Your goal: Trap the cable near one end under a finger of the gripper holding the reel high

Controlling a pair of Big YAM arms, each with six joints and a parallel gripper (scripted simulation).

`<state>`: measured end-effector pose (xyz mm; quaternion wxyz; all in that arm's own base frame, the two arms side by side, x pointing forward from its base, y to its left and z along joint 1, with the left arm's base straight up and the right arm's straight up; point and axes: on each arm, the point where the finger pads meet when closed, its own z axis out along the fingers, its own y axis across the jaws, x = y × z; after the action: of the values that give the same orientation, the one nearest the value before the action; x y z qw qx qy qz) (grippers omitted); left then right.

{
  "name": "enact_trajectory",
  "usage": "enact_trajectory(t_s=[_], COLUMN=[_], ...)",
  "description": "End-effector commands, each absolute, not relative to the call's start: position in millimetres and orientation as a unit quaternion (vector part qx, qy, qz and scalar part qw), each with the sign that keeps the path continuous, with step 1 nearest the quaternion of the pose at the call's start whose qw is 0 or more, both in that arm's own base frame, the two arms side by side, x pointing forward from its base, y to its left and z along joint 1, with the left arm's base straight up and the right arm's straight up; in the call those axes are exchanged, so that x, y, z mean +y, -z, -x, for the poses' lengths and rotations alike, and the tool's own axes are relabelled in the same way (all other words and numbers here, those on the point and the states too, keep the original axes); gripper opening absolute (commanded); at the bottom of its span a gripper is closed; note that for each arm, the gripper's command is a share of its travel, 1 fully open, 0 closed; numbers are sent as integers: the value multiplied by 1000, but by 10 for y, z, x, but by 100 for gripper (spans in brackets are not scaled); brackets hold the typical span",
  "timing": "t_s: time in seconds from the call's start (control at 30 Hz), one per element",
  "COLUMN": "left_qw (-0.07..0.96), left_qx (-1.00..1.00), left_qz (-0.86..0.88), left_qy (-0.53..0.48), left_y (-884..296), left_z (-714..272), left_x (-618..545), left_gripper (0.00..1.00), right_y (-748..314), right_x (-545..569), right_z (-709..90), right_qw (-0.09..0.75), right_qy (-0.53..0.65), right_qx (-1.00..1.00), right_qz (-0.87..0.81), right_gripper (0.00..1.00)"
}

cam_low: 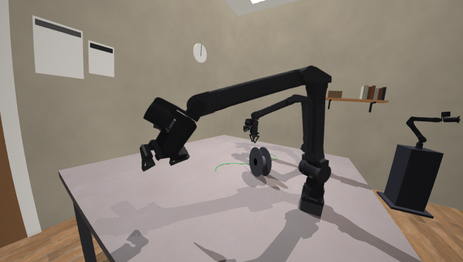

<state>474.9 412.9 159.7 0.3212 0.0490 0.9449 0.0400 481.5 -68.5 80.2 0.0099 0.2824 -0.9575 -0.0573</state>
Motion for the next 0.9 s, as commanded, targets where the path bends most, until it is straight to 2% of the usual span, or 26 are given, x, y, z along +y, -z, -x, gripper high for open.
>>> enact_trajectory(t_s=[0.0,0.53,0.57,0.87], left_qw=[328,328,299,326], left_qx=[942,942,953,943], left_qz=[-51,-51,-43,-52], left_qy=[-47,-47,-16,-48], left_y=[-1689,-1689,-1297,-1684], left_z=[-4776,-4776,-4649,-4786], left_x=[4155,4155,4026,4174], left_gripper=[100,100,100,100], right_y=[-896,-896,-612,-878], right_x=[-694,-694,-661,-701], right_z=[-4875,-4875,-4646,-4878], right_qw=[-2,-2,39,4], right_qy=[52,52,70,52], right_qx=[-957,-957,-958,-959], right_qz=[-284,-284,-277,-280], right_gripper=[100,100,100,100])
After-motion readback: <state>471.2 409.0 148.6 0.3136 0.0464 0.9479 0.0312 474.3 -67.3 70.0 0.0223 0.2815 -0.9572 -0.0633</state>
